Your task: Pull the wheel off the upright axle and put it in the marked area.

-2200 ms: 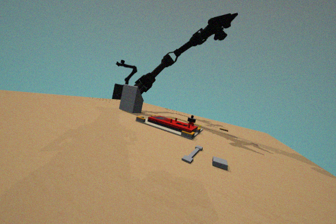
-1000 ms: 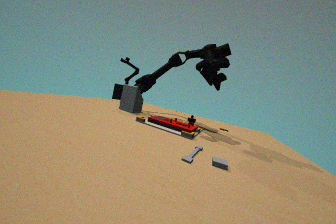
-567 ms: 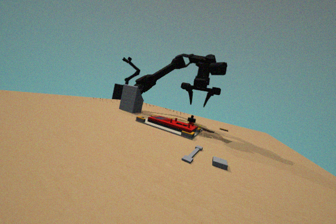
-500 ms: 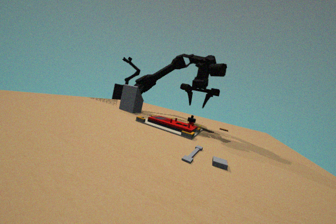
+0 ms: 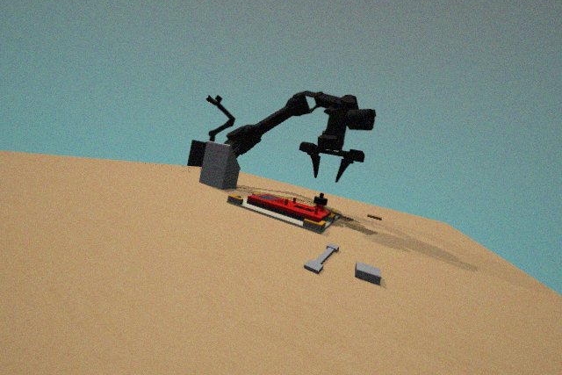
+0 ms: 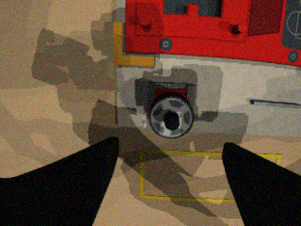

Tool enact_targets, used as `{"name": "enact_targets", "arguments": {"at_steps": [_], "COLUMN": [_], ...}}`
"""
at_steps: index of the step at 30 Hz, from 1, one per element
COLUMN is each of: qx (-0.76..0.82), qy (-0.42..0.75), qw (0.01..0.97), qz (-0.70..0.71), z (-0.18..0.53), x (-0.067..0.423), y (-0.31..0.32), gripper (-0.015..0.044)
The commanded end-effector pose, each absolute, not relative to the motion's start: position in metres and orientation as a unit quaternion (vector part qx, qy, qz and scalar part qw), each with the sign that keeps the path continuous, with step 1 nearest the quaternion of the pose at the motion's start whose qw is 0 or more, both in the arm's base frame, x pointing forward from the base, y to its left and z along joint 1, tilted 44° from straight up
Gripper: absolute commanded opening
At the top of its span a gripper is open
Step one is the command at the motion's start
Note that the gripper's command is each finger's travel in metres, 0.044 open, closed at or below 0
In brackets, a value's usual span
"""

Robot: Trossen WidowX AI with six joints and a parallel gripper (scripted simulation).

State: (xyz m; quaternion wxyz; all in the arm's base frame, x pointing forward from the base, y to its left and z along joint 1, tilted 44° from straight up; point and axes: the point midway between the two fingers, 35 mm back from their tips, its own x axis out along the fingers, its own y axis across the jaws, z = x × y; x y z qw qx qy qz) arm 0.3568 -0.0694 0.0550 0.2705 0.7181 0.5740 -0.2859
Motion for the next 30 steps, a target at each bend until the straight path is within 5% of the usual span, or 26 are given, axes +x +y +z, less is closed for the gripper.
{"name": "enact_targets", "arguments": {"at_steps": [1,11,28,30], "qx": [0.719,0.719,0.714,0.714], "qy": [0.574,0.575,0.581,0.581], "qw": [0.268,0.267,0.268,0.268], "qz": [-0.286,-0.285,-0.285,-0.285], "z": [0.043,0.009,0.011,0.011], "x": [0.360,0.367,0.365,0.365], "y": [-0.057,-0.022,-0.022,-0.022], "gripper": [0.0300,0.0300,0.0167,0.0115]}}
